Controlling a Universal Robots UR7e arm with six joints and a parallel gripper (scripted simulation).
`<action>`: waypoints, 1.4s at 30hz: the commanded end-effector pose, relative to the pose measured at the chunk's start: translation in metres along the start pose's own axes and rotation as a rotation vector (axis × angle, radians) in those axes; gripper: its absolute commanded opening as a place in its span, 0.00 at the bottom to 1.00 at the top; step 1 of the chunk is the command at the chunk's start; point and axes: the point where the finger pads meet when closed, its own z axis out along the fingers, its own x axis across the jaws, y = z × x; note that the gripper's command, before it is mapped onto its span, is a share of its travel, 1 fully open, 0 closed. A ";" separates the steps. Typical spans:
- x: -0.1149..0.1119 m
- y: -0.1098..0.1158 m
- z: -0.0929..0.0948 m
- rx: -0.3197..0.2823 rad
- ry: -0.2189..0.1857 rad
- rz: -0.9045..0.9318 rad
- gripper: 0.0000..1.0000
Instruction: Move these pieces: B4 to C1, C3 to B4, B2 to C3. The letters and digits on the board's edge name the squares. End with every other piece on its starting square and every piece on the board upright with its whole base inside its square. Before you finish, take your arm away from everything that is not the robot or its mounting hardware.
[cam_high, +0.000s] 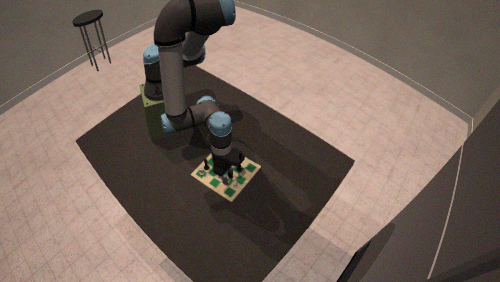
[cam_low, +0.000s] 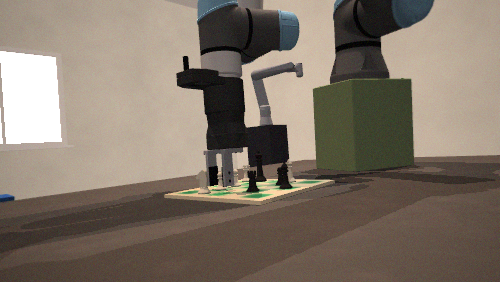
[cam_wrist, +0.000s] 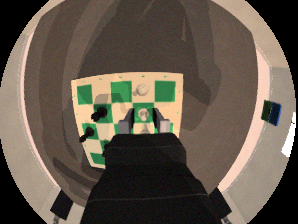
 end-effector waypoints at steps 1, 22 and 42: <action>0.000 0.000 0.000 0.001 0.001 0.000 0.68; 0.000 0.000 -0.027 0.001 0.001 0.000 0.68; 0.000 0.000 -0.089 0.001 0.001 0.000 0.68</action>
